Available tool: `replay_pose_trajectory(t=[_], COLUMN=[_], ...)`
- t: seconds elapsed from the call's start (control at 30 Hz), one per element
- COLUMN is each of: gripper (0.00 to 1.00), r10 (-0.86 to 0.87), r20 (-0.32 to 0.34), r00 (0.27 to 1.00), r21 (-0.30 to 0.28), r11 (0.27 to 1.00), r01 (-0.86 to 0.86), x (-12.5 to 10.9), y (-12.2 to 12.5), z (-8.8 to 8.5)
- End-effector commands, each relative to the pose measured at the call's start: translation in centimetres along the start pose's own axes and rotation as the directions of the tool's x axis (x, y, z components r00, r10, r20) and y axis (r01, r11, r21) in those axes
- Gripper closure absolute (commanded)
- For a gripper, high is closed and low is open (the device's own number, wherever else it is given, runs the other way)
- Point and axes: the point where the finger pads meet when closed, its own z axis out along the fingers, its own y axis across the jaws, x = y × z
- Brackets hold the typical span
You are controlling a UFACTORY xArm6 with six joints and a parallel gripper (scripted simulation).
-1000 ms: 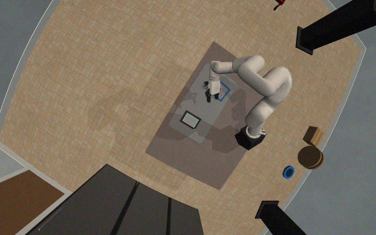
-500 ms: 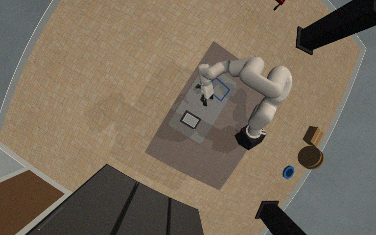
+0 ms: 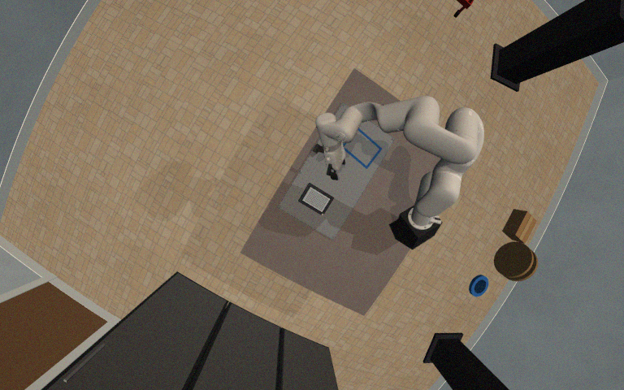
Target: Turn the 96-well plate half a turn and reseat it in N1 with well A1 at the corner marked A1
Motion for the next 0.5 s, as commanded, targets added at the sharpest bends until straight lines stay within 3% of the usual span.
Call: replay_pose_trajectory(t=[0.0, 0.07, 0.13, 0.23, 0.4, 0.47], gripper=[0.0, 0.0, 0.0, 0.0, 0.0, 0.0], r10=[0.048, 0.052, 0.081, 0.081, 0.125, 0.125], r20=[-0.017, -0.018, -0.034, -0.034, -0.086, -0.086], r00=[0.999, 0.999, 0.996, 0.996, 0.988, 0.988], r21=[-0.132, -0.138, -0.192, -0.192, -0.289, -0.289], r11=[0.99, 0.989, 0.978, 0.978, 0.946, 0.946], r01=[-0.05, -0.053, -0.086, -0.086, -0.145, -0.145], x=[1.1, 1.3, 1.8, 1.9, 3.1, 3.1], y=[0.4, 0.5, 0.9, 0.9, 1.3, 1.3], z=[1.1, 1.4, 2.2, 2.2, 3.7, 3.7])
